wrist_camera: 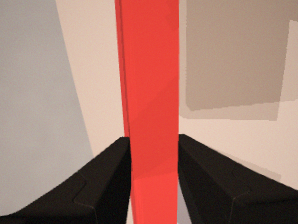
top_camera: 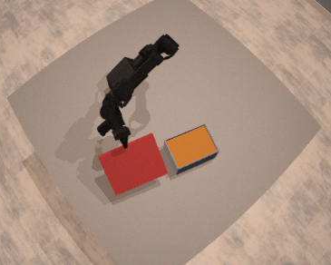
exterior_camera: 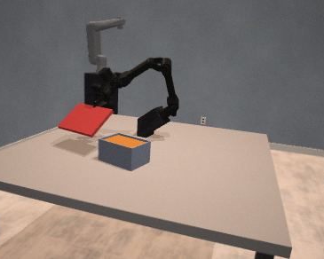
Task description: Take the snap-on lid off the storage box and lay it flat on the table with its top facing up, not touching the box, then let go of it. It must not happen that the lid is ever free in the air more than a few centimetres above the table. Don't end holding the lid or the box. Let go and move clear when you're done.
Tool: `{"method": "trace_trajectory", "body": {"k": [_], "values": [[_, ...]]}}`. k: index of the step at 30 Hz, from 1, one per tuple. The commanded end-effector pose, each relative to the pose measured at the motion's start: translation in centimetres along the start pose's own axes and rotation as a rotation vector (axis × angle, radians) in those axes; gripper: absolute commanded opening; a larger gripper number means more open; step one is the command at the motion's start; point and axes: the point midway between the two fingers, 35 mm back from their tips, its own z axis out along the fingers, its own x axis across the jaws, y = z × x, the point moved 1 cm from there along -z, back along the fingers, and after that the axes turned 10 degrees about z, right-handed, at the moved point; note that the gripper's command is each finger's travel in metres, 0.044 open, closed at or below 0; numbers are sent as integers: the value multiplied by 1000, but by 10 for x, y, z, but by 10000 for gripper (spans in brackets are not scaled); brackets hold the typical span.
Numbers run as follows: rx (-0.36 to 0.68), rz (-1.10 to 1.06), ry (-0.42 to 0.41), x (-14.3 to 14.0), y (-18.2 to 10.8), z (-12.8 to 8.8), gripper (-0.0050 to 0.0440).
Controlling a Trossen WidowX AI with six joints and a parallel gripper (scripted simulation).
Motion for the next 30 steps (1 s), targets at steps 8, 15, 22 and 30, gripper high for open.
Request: {"method": "trace_trajectory", "body": {"k": [8,15,22,30], "values": [[2,8,-2,-10,1,6,-50],[2,8,-2,-13,2,9,-50],[2,8,-2,-18,3,14,-50],[2,8,-2,-23,4,18,-50]]}}
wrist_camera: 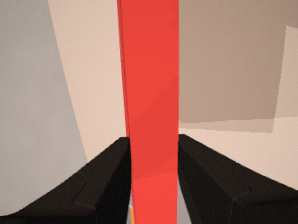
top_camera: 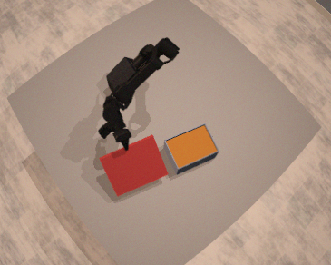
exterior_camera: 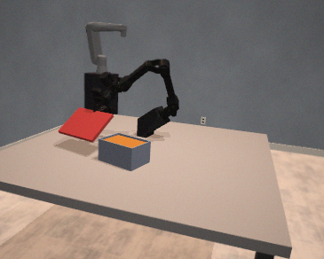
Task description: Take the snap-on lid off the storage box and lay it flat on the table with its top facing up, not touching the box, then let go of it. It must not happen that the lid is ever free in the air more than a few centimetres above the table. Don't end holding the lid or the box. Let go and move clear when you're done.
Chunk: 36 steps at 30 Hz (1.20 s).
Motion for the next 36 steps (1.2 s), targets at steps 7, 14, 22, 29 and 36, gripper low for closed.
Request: {"method": "trace_trajectory", "body": {"k": [7,14,22,29,36], "values": [[-5,10,-2,-9,3,5,-50],[-5,10,-2,-14,4,9,-50],[-5,10,-2,-18,4,13,-50],[-5,10,-2,-23,5,17,-50],[-5,10,-2,-26,6,19,-50]]}}
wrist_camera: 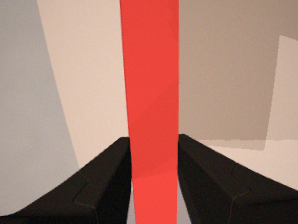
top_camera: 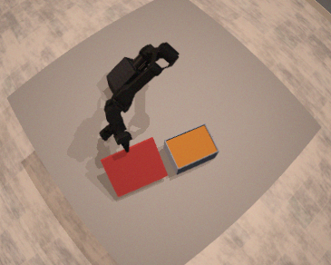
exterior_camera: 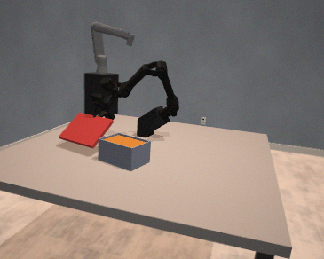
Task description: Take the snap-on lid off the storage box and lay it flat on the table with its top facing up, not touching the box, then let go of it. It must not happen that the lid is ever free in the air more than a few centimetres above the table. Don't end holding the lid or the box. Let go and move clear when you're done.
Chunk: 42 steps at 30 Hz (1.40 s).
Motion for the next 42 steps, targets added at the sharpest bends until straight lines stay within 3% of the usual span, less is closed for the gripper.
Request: {"method": "trace_trajectory", "body": {"k": [1,42], "values": [[-6,9,-1,-5,2,2,-50],[-6,9,-1,-30,7,24,-50]]}}
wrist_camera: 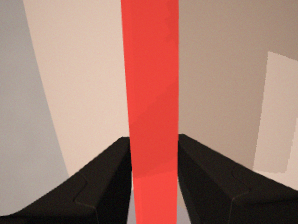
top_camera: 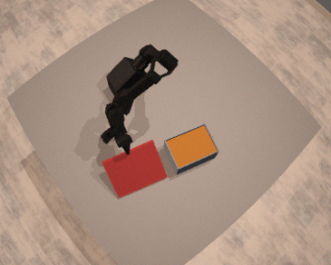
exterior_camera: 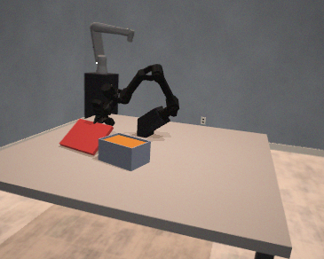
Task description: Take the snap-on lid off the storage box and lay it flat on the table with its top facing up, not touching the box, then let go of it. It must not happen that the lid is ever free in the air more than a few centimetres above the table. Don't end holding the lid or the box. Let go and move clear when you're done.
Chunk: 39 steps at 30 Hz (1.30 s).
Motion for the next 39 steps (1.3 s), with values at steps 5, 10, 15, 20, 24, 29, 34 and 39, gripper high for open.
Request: {"method": "trace_trajectory", "body": {"k": [5,10,15,20,24,29,34,39], "values": [[-7,8,1,-7,3,4,-50],[-7,8,1,-9,3,6,-50],[-7,8,1,-13,4,9,-50],[-7,8,1,-16,5,12,-50],[-7,8,1,-18,5,14,-50],[-7,8,1,-21,6,17,-50],[-7,8,1,-24,6,19,-50],[-7,8,1,-27,7,22,-50]]}}
